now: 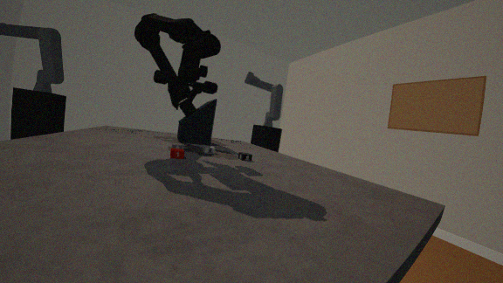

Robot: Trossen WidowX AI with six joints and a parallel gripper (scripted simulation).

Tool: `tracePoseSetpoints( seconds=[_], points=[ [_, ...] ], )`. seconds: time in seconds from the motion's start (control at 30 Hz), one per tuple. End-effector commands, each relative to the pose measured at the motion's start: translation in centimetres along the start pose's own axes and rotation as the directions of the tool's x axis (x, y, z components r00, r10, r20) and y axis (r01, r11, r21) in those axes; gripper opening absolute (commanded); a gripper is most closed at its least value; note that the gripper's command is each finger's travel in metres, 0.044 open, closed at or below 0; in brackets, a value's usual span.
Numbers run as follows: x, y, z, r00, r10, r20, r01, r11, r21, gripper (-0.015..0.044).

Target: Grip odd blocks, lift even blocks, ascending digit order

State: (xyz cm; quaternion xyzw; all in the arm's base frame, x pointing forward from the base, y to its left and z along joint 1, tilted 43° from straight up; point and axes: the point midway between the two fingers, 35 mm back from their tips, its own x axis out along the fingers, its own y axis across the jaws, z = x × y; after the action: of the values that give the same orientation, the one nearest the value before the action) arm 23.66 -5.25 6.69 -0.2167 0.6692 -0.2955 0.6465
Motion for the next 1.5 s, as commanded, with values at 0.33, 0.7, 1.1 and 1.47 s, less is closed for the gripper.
tracePoseSetpoints(
  seconds=[0.33,0.7,1.1,1.47],
  points=[
    [-0.3,0.1,8.3,1.0,0.005,0.005,-0.005,1.0,0.017,0.012],
    [6.5,0.1,9.1,1.0,0.003,0.006,-0.003,1.0,0.01,0.0251],
    [8.3,0.1,9.0,1.0,0.001,0.005,-0.001,1.0,0.01,0.04],
    [10.1,0.1,9.0,1.0,0.0,0.005,0.0,1.0,0.01,0.04]
  ],
)
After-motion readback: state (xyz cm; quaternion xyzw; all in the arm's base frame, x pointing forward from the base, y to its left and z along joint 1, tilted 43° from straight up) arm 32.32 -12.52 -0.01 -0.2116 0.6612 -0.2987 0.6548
